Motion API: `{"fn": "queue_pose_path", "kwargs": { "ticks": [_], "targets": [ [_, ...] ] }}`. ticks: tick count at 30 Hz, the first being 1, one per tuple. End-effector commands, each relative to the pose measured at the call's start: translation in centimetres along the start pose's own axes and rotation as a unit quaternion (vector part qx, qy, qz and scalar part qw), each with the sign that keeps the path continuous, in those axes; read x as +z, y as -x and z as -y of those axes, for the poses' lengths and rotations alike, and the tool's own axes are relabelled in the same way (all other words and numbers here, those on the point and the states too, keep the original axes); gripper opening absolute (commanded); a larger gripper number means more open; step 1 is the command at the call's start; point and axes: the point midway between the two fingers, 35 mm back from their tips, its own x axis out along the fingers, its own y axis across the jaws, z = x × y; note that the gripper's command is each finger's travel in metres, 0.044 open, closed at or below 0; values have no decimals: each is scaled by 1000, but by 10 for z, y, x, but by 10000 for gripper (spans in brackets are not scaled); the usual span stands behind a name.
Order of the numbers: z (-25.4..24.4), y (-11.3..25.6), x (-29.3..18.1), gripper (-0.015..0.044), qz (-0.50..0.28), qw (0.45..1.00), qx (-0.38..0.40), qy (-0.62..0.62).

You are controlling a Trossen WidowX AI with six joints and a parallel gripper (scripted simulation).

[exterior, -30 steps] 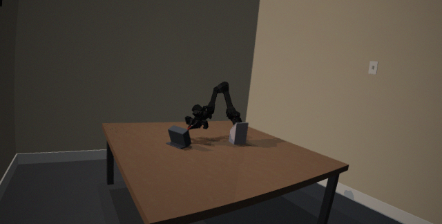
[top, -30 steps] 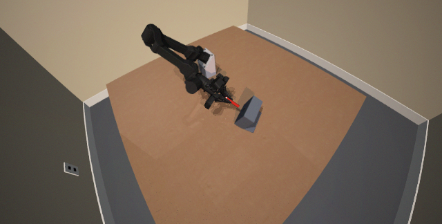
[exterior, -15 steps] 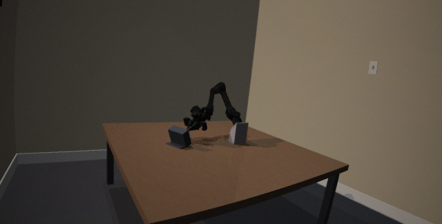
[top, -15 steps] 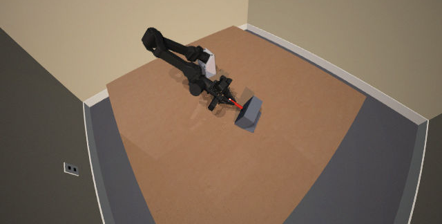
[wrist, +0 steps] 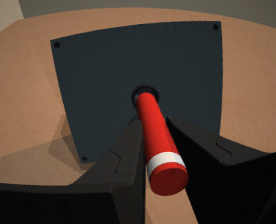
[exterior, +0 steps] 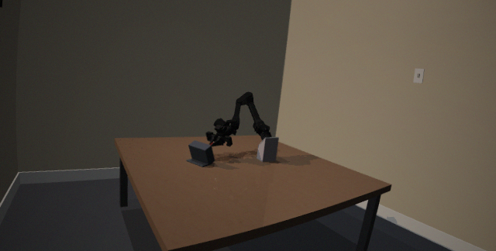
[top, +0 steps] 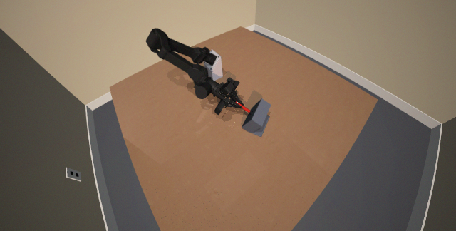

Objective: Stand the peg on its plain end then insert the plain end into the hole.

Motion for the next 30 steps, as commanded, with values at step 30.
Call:
{"fn": "queue_pose_path", "kwargs": {
  "ticks": [30],
  "targets": [
    [2,-13,-1,0,0,1000,1,0]
  ]
}}
